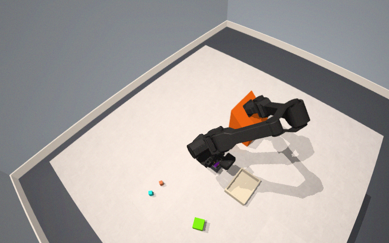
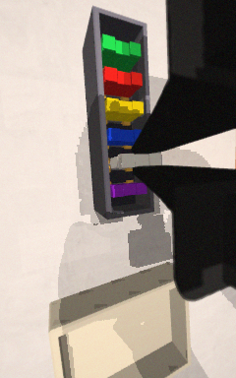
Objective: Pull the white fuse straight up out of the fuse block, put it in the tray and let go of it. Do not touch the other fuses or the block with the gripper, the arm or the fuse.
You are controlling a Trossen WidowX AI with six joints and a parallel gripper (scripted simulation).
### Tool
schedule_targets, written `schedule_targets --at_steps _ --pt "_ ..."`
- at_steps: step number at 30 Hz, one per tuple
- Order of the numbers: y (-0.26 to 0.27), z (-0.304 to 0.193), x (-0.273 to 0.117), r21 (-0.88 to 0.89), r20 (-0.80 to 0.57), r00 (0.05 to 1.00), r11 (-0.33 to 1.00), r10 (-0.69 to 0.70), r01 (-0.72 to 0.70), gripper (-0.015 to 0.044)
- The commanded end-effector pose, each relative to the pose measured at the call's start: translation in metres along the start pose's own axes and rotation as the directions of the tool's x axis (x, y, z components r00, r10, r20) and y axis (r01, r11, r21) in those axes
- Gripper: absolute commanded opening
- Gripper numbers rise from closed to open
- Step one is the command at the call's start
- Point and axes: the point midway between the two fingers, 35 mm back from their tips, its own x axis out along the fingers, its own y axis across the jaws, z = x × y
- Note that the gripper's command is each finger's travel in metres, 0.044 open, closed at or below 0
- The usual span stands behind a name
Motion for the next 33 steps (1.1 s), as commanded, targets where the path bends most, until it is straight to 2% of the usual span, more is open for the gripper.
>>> schedule_targets --at_steps 1,33 --pt "-0.001 0.001 -0.003 -0.006 0.002 1.0 1.0 -0.005 0.005 0.0" --pt "0.0 0.0 -0.019 -0.004 0.002 1.0 1.0 -0.003 0.003 0.0"
